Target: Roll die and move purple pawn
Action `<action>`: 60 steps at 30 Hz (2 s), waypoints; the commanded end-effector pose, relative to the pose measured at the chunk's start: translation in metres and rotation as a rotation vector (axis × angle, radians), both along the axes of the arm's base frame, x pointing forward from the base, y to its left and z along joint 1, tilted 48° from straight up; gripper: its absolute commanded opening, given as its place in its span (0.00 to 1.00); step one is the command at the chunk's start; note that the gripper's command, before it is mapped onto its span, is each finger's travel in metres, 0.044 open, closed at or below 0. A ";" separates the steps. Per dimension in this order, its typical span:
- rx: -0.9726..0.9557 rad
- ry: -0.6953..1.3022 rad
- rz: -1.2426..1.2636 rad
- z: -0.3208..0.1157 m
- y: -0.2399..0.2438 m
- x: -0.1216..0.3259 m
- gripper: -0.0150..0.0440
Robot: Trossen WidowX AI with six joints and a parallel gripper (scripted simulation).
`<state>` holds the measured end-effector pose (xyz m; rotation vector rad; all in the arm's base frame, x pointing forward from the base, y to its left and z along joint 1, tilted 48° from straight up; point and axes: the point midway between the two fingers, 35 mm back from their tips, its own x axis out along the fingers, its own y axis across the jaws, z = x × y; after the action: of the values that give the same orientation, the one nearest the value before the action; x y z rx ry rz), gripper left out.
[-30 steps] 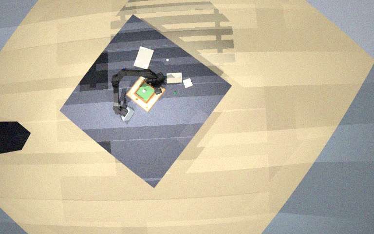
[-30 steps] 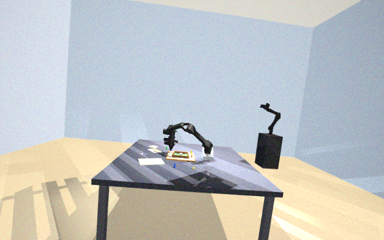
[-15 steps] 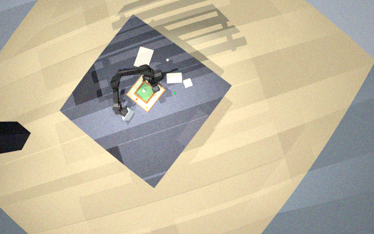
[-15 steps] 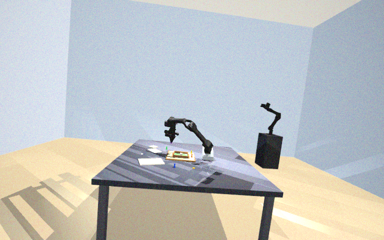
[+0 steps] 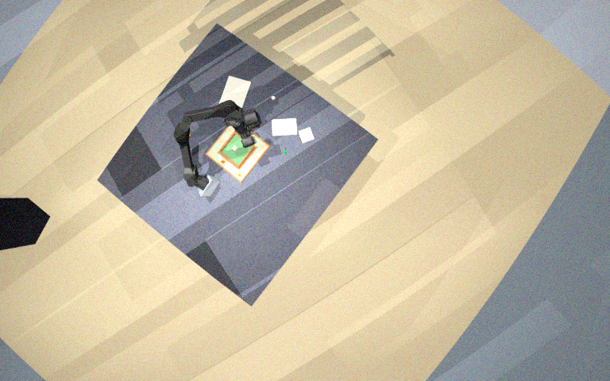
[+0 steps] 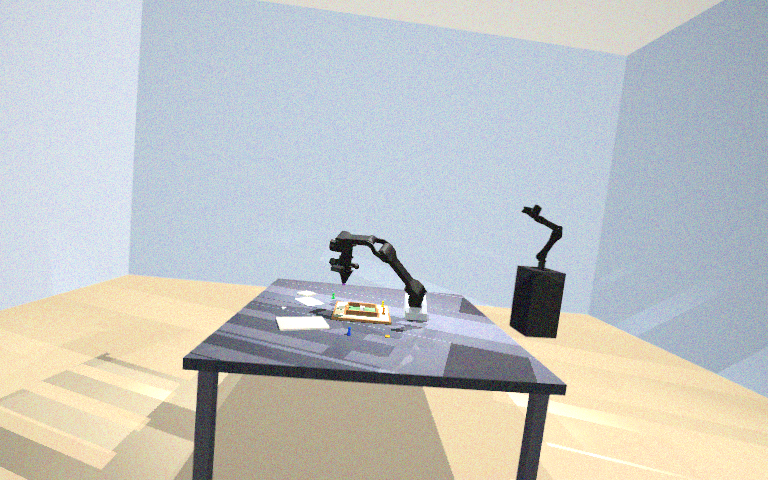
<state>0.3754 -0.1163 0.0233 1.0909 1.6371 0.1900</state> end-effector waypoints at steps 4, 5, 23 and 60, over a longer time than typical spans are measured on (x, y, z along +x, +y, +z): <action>-0.003 0.000 -0.002 0.016 0.028 -0.003 0.25; -0.003 0.000 -0.002 0.018 0.032 -0.004 0.25; 0.000 0.001 -0.003 0.050 0.103 -0.031 0.25; 0.020 0.002 0.002 0.038 0.190 -0.072 0.25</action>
<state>0.3051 0.0699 0.0649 1.1009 1.6355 0.2074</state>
